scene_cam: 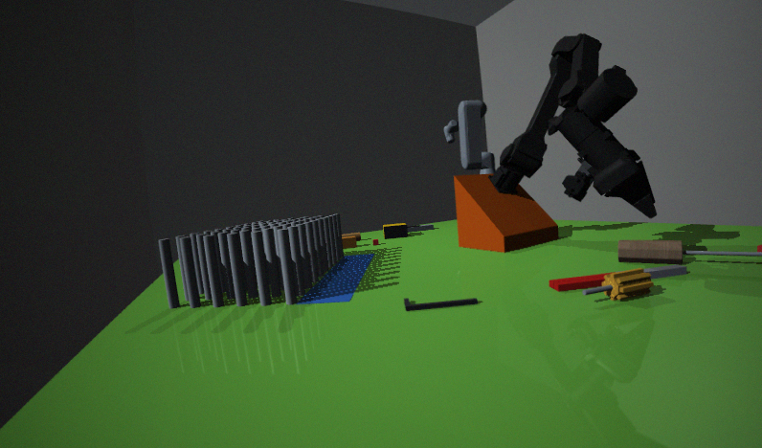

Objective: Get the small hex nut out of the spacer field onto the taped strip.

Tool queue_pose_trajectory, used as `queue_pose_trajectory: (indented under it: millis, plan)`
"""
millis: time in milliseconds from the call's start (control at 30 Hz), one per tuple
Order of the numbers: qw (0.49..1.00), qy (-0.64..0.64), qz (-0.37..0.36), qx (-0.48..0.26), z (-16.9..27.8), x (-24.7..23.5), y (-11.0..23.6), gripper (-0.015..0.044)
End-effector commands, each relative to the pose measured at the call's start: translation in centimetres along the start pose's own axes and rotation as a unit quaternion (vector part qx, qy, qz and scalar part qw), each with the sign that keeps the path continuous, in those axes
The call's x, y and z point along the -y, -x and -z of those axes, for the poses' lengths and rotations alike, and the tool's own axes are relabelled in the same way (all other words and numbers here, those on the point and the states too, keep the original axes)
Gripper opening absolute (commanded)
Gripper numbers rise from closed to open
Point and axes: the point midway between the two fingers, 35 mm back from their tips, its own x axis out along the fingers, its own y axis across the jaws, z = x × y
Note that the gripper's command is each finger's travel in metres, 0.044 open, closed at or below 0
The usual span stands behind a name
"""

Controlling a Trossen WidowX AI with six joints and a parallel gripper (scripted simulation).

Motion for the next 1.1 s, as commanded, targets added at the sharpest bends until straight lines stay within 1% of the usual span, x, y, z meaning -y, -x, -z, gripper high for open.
queue_pose_trajectory:
  millis: [0,133,233,367,567,1067]
  plan:
    - [1.000,-0.005,0.000,0.002,-0.30,0.06,-0.27,0.0440]
    - [1.000,0.002,-0.004,0.000,-0.11,0.02,-0.20,0.0440]
    - [0.998,0.031,-0.053,0.002,-0.39,0.21,-0.65,0.0440]
    - [0.998,0.034,-0.058,0.001,-0.40,0.22,-0.68,0.0440]
    - [0.998,0.034,-0.058,0.001,-0.40,0.22,-0.68,0.0282]
    - [0.998,0.034,-0.058,0.001,-0.68,0.05,-1.15,0.0280]
